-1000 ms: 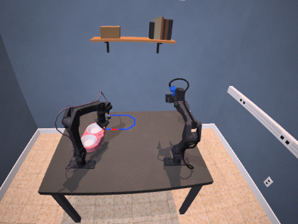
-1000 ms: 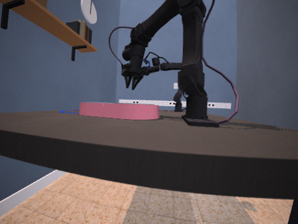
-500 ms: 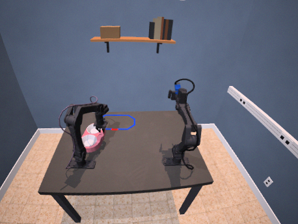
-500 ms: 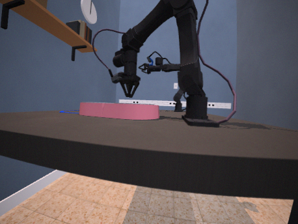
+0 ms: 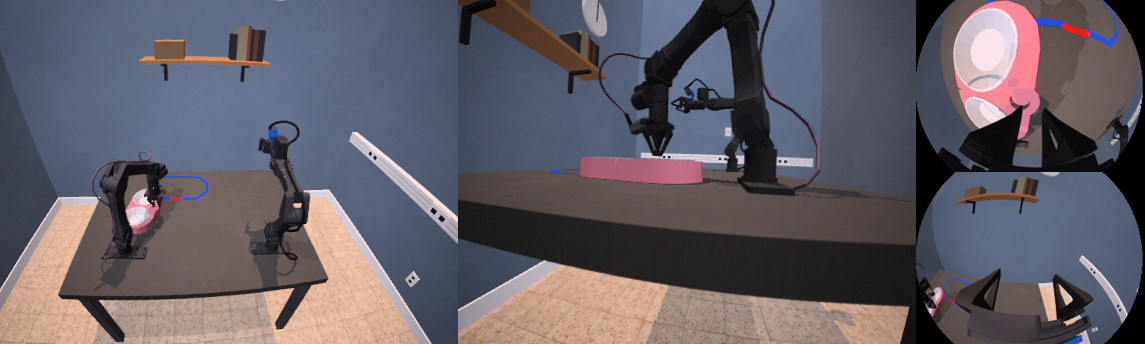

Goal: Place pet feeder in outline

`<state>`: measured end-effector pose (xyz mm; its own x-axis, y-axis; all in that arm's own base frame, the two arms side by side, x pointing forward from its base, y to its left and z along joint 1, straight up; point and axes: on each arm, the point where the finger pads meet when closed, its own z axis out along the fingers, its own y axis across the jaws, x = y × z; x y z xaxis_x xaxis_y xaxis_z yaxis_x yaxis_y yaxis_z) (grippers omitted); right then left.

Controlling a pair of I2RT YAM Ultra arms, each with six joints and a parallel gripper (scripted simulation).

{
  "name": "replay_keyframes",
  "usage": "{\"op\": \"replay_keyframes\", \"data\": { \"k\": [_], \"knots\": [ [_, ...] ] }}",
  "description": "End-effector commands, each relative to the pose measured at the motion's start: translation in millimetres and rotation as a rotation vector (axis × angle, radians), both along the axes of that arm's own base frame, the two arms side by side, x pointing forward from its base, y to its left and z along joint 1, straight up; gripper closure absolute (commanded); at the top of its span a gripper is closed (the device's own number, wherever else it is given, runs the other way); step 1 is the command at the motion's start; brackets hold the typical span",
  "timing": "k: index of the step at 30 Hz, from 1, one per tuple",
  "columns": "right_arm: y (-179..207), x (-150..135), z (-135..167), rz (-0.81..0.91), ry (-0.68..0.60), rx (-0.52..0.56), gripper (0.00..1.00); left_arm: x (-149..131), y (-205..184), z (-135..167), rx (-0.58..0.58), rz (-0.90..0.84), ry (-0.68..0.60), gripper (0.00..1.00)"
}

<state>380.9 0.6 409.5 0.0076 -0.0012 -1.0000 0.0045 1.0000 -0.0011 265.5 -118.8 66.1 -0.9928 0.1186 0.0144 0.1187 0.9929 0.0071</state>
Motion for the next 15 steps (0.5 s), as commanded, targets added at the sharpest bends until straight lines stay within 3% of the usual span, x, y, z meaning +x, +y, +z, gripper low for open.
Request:
{"op": "replay_keyframes", "data": {
  "k": [1, 9, 12, 15],
  "knots": [
    [-1.7, -8.2, 30.2, -0.005, -0.079, -0.002, 0.00, 3.7, -5.6, -3.5, -0.013, -0.015, -0.030, 0.70],
    [-1.7, -8.2, 30.2, -0.005, -0.079, -0.002, 0.00, 0.3, -5.1, -21.4, -0.011, -0.020, -0.012, 0.70],
    [-1.7, -8.2, 30.2, -0.005, -0.079, -0.002, 0.00, 10.6, -7.4, -13.1, -0.025, -0.011, -0.049, 0.70],
    [-1.7, -8.2, 30.2, -0.005, -0.079, -0.002, 0.00, 0.1, -3.0, -31.2, -0.007, -0.012, 0.000, 0.70]
  ]
}}
